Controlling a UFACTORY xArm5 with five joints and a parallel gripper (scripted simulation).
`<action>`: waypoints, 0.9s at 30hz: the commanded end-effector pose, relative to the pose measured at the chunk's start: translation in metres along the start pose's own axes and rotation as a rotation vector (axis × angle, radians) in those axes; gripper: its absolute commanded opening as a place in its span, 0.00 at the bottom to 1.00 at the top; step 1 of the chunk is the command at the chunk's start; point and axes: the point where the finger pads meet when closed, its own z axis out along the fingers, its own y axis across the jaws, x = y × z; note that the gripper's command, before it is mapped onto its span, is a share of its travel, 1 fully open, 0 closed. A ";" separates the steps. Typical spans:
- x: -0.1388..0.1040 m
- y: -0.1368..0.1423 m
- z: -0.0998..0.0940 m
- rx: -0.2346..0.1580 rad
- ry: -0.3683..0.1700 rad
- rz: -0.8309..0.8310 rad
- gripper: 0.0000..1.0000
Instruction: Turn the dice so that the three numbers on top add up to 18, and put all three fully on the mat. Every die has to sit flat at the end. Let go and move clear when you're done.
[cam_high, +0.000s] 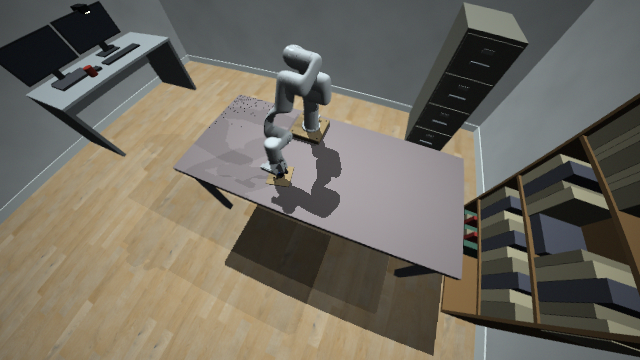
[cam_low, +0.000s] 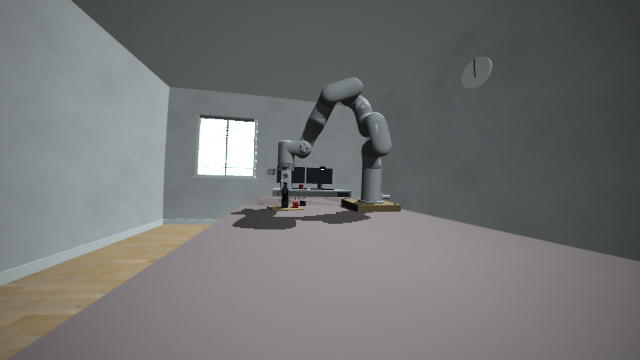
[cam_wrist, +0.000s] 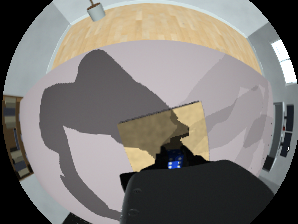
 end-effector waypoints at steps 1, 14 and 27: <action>0.001 0.000 -0.001 0.000 0.004 0.000 0.21; 0.001 0.000 -0.001 0.000 0.004 0.000 0.21; 0.001 0.000 -0.001 0.000 0.004 0.000 0.33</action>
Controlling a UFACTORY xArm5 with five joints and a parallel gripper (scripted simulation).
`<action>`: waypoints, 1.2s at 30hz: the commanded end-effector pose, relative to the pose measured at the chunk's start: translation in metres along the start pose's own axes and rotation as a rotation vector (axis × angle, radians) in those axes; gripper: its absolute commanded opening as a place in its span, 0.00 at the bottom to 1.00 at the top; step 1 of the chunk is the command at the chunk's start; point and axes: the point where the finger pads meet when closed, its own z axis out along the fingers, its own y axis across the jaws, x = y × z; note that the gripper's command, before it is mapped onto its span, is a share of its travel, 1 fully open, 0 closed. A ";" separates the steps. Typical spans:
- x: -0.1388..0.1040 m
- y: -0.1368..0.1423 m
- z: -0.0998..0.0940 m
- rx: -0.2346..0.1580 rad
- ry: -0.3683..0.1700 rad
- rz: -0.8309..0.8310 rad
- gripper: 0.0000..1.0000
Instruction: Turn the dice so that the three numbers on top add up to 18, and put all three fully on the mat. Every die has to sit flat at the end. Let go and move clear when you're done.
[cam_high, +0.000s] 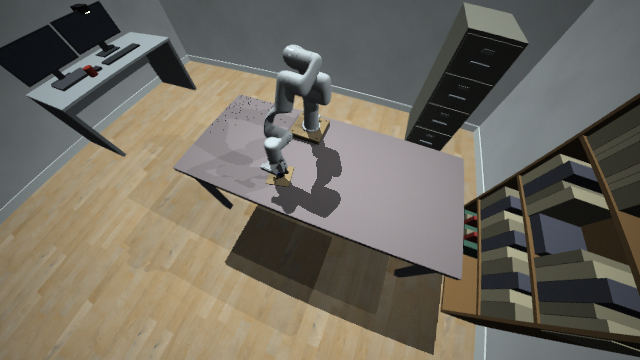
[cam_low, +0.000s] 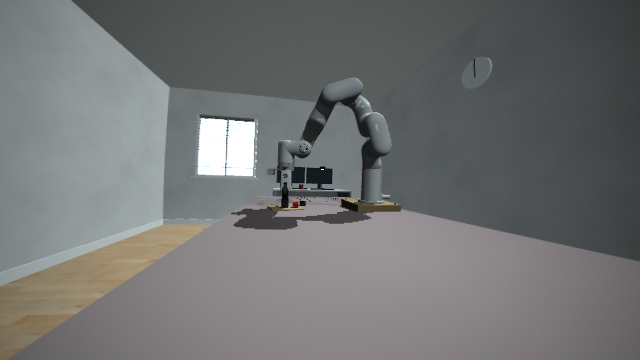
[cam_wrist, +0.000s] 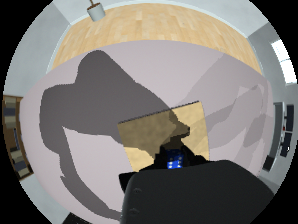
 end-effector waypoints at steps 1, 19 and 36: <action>0.001 0.000 -0.001 0.000 0.003 0.000 0.33; 0.001 0.000 -0.002 0.000 0.003 0.000 0.42; 0.001 0.002 -0.063 0.000 0.003 0.000 0.42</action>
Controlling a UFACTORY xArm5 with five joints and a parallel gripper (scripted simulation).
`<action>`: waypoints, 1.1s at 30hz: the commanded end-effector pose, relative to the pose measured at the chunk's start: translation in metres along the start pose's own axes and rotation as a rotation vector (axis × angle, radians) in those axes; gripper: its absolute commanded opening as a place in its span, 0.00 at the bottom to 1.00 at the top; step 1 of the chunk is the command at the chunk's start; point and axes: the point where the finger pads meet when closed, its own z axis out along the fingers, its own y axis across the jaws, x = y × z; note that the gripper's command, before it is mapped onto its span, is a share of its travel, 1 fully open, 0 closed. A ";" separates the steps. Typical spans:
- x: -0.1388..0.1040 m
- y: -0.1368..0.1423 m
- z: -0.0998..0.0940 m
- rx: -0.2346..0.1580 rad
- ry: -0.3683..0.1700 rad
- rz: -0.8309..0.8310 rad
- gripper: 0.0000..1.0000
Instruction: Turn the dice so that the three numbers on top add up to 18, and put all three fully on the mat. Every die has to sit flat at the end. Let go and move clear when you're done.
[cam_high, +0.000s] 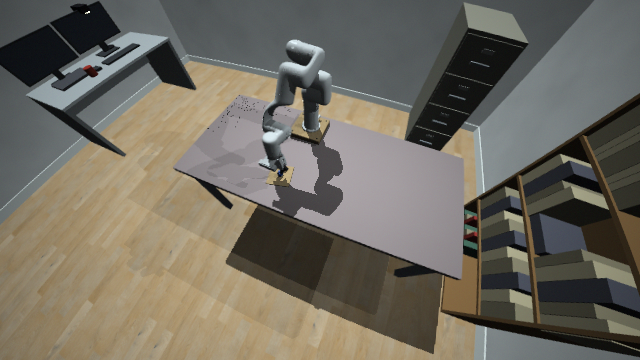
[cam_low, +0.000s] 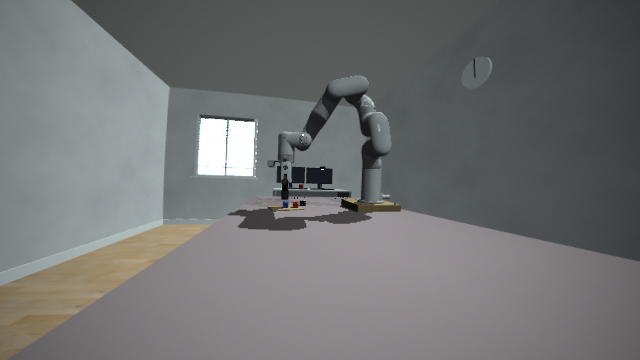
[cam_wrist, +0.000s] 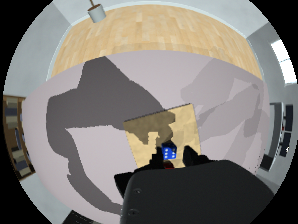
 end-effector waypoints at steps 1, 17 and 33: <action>0.001 0.001 -0.031 0.000 0.002 0.000 0.42; 0.000 0.002 -0.054 0.000 0.002 0.000 1.00; 0.000 0.002 -0.054 0.000 0.002 0.000 1.00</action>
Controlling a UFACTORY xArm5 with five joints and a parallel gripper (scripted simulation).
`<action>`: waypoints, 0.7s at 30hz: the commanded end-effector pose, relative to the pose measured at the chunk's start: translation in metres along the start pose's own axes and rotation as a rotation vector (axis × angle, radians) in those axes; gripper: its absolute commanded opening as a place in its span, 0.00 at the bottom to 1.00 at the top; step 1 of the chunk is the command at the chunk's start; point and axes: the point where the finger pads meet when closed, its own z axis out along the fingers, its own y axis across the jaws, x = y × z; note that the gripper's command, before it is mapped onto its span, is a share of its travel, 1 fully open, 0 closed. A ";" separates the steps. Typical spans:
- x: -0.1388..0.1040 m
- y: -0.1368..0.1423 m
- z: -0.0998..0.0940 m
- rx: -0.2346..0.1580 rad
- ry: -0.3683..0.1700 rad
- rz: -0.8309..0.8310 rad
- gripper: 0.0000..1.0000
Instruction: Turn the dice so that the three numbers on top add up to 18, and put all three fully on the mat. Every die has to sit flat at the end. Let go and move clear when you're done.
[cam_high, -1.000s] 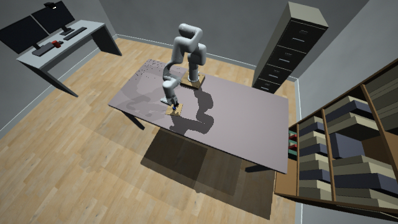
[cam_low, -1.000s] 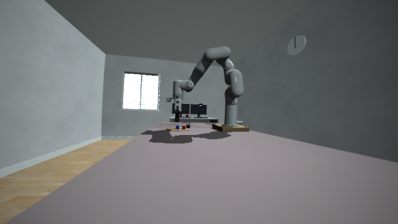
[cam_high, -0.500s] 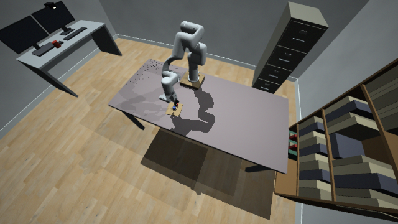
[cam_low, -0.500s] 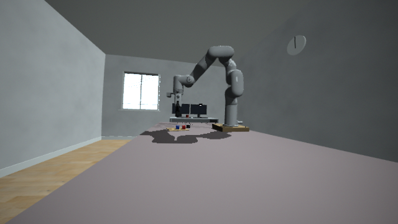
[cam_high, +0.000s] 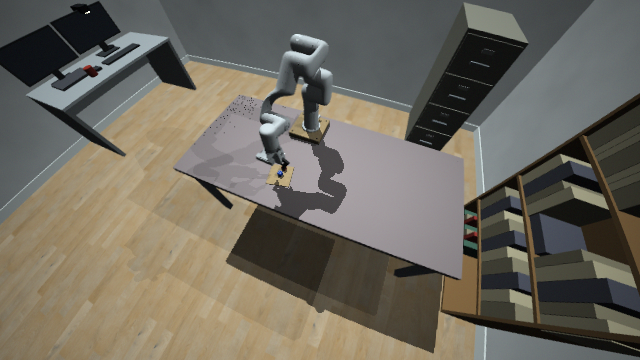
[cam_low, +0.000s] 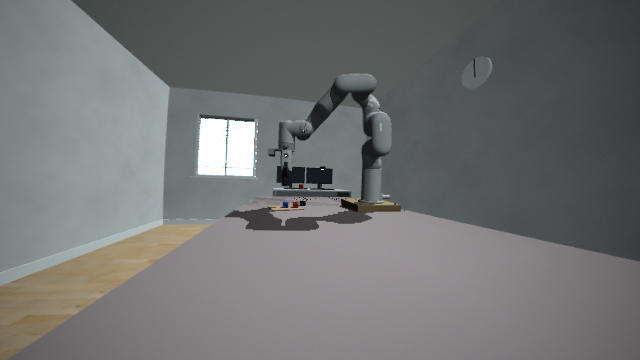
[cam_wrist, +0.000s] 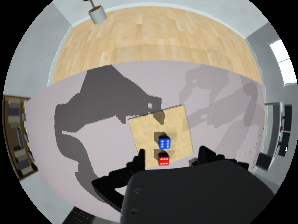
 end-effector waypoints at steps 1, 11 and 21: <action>0.001 0.000 -0.001 0.000 0.004 0.000 1.00; -0.034 0.051 0.005 0.001 -0.001 -0.152 1.00; -0.083 0.099 0.015 0.005 -0.005 -0.328 1.00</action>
